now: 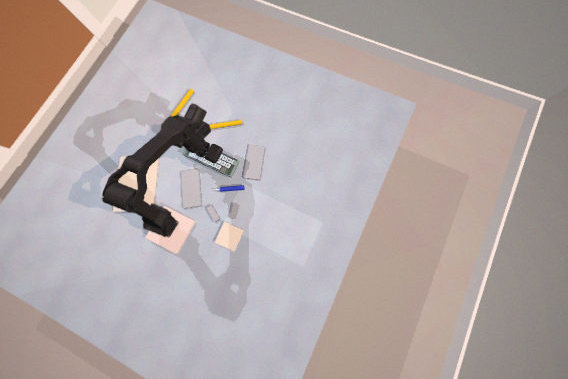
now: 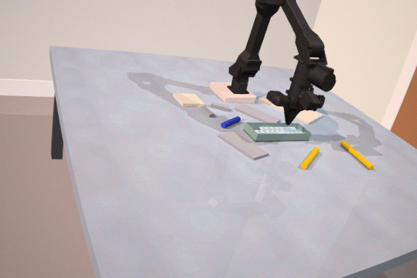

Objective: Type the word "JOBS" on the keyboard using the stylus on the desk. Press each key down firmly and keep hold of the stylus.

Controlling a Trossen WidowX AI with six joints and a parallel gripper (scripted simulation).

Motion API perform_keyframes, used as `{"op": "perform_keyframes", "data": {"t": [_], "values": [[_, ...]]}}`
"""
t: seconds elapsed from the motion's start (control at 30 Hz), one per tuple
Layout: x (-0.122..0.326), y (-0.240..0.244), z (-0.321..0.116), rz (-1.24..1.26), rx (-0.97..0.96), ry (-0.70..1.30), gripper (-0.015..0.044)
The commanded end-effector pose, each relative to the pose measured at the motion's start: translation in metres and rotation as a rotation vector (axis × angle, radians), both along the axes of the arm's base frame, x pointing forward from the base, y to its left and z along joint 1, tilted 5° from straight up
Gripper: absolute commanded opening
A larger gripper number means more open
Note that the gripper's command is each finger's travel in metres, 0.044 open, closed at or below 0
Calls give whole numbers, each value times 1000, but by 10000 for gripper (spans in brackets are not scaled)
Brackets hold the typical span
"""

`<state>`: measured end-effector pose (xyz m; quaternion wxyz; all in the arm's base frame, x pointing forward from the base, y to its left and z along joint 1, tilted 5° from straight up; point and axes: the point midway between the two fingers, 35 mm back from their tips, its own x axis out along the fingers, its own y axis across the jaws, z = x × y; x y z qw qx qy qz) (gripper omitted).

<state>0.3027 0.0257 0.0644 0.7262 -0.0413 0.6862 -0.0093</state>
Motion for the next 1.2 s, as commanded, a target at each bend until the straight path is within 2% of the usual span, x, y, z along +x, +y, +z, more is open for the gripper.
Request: {"op": "perform_keyframes", "data": {"t": [0.0,0.33,0.5,0.57,0.93,1.17], "values": [[-3,-22,1,3,-5,5,0],[-3,-24,1,3,-5,5,0],[1,-83,6,3,-10,5,0],[0,-93,7,3,-11,5,0],[-1,-91,7,3,-11,5,0],[-34,-65,2,3,-9,8,0]]}}
